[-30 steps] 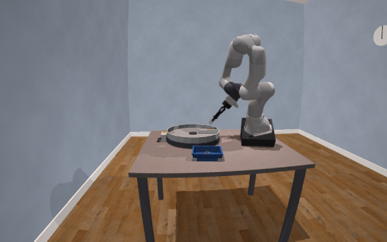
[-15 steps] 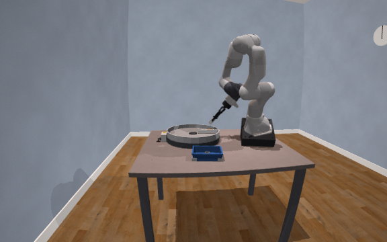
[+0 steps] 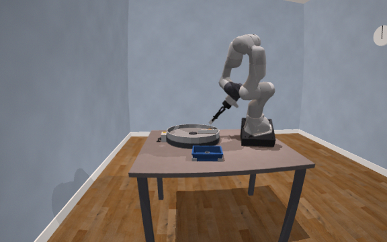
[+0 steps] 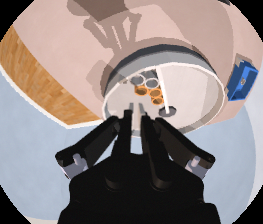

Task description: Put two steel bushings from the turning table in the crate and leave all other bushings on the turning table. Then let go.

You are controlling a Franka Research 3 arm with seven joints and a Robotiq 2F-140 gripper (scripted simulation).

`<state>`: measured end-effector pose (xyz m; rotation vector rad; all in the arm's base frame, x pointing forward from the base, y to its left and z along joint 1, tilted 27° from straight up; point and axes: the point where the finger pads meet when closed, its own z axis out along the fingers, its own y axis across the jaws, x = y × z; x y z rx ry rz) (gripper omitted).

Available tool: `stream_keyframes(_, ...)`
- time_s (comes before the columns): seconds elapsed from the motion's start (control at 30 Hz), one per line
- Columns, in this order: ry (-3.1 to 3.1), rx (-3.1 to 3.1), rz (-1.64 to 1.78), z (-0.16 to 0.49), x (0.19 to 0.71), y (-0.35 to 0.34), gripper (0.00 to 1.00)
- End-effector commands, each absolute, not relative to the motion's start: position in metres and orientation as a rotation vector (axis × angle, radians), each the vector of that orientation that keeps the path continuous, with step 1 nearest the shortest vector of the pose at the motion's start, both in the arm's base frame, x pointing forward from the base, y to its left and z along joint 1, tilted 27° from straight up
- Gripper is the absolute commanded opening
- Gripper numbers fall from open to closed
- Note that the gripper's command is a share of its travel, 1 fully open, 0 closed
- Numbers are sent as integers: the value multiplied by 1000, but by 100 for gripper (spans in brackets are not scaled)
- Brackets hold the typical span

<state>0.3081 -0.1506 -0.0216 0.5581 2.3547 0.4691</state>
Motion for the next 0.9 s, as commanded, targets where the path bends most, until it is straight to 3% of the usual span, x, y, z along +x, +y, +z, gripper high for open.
stream_keyframes(0.0,2354,549,468,-21,309,-150,6)
stream_keyframes(0.87,2354,549,468,-40,311,-140,6)
